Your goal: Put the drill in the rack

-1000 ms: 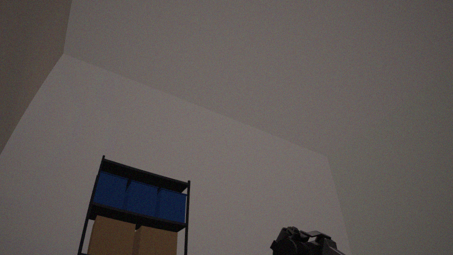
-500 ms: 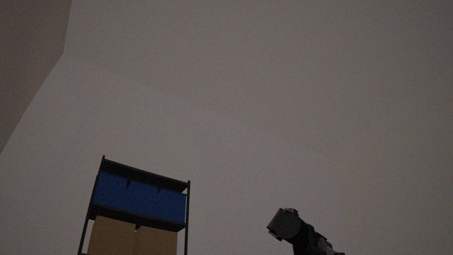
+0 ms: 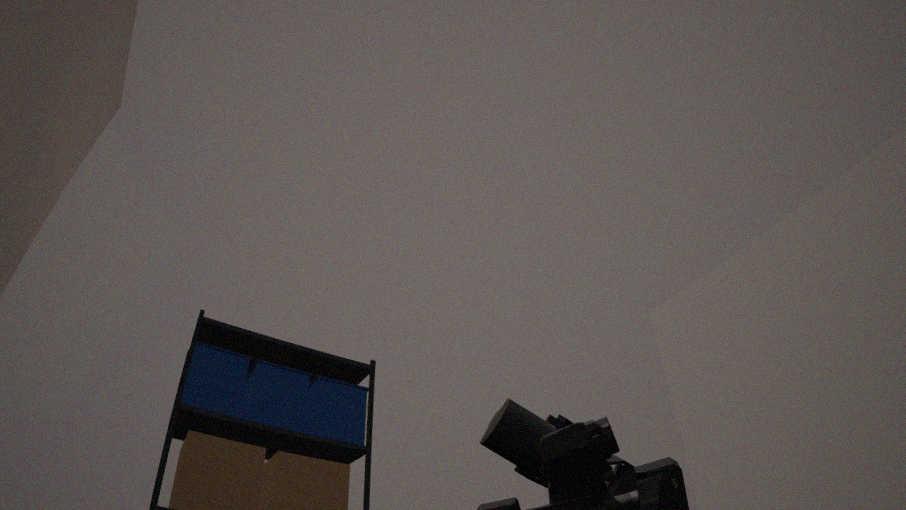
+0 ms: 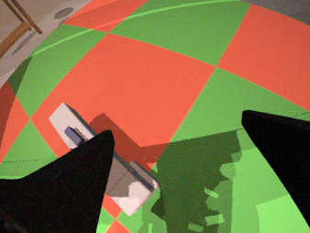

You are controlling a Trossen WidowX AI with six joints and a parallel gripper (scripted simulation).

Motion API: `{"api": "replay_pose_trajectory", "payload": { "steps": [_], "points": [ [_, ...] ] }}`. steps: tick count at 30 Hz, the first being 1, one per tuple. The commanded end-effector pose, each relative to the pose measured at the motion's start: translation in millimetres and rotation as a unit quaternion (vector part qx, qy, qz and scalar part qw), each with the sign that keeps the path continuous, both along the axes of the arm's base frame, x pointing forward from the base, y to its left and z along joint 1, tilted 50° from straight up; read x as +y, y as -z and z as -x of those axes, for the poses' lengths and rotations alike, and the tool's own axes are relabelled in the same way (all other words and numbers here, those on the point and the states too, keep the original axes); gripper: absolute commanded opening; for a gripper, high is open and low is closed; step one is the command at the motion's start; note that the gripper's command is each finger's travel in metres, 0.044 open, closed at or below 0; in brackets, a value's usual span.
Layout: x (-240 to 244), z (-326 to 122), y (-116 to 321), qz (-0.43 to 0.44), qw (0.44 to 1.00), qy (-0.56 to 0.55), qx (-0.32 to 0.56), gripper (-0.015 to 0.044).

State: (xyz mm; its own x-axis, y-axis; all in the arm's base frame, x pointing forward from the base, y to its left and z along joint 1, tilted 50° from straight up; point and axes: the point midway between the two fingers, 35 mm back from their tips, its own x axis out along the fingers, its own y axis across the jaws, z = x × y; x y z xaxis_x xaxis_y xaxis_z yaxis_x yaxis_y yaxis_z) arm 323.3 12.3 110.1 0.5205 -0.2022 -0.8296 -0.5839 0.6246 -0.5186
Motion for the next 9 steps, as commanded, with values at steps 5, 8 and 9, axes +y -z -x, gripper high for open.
{"api": "replay_pose_trajectory", "payload": {
  "steps": [5, 8, 9],
  "points": [
    [59.2, -93.6, -69.8, -0.256, 0.925, -0.061, -0.273, 0.0440],
    [72.0, -104.3, -102.8, -0.311, 0.882, -0.102, -0.340, 0.0440],
    [75.9, -105.9, -114.2, -0.327, 0.866, -0.118, -0.360, 0.0440]
  ]
}}
